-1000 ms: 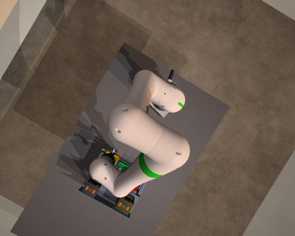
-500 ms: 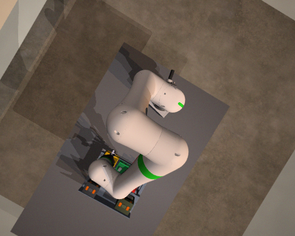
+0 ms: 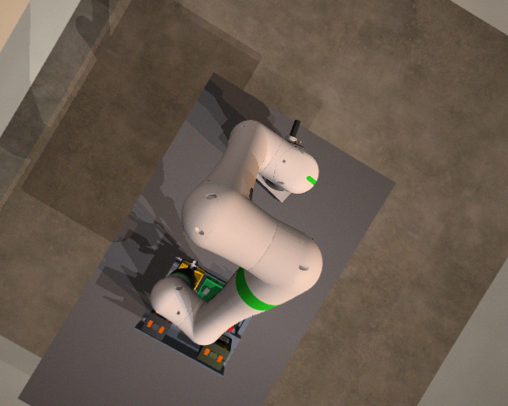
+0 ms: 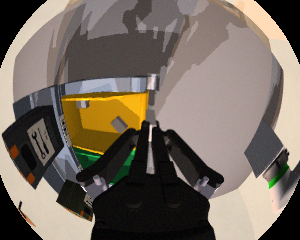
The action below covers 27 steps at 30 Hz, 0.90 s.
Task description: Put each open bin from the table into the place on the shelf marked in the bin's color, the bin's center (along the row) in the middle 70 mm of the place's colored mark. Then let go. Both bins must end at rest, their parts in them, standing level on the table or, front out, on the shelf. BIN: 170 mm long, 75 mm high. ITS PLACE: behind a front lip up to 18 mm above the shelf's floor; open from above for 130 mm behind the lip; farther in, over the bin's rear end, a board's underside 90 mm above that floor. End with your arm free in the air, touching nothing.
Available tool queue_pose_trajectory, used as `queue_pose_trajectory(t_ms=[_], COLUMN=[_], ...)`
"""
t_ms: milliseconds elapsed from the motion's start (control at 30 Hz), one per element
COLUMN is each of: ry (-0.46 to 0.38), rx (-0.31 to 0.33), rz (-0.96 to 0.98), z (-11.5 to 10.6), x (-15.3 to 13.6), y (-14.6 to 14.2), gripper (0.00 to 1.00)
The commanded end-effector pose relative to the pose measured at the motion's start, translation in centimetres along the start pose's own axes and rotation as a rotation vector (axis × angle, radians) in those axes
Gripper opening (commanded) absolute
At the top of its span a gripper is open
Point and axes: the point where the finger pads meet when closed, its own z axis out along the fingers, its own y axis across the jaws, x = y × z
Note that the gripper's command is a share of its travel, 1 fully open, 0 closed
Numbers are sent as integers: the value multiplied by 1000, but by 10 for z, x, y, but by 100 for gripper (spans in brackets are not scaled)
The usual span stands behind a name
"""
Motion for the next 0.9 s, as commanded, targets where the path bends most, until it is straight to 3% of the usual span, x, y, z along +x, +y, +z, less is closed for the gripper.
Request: queue_pose_trajectory(t_ms=[0, 867], ry=[0, 0], rx=[0, 0], rz=[0, 0], z=[0, 0], x=[0, 0], y=[-1, -11], gripper=[0, 0])
